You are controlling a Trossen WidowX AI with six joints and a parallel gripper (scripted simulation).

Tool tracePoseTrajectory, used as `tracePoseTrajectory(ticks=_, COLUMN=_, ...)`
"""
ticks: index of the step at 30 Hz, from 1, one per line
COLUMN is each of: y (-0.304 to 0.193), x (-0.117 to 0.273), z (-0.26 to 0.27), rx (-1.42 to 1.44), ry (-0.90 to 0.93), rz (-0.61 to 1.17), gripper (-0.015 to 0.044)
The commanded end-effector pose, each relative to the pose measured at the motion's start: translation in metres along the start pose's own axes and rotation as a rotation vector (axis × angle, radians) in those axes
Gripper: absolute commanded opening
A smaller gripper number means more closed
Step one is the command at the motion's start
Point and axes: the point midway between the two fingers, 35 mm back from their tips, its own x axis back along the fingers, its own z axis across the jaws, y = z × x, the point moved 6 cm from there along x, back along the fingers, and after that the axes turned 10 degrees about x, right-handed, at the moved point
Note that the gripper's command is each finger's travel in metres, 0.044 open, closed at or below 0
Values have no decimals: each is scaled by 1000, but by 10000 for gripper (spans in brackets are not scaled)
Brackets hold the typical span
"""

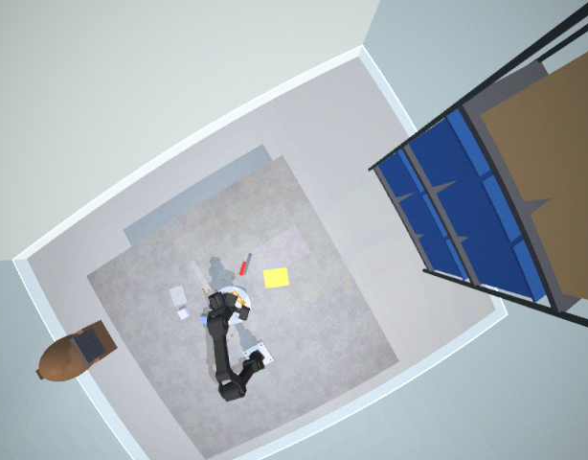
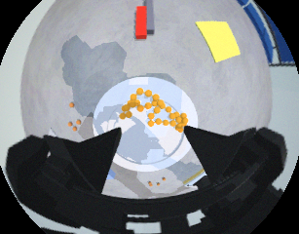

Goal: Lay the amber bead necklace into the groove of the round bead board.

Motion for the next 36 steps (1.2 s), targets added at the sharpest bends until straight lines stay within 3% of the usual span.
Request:
tracePoseTrajectory(ticks=1, y=1, x=7, z=1, rx=-17, ry=1, rz=-13, gripper=440)
tracePoseTrajectory(ticks=28, y=1, x=7, z=1, rx=-17, ry=1, rz=-13, gripper=440)
tracePoseTrajectory(ticks=30, y=1, x=7, z=0, rx=48, ry=1, rz=-13, gripper=387)
tracePoseTrajectory(ticks=36, y=0, x=11, z=-6, rx=615, ry=-4, rz=-12, gripper=230)
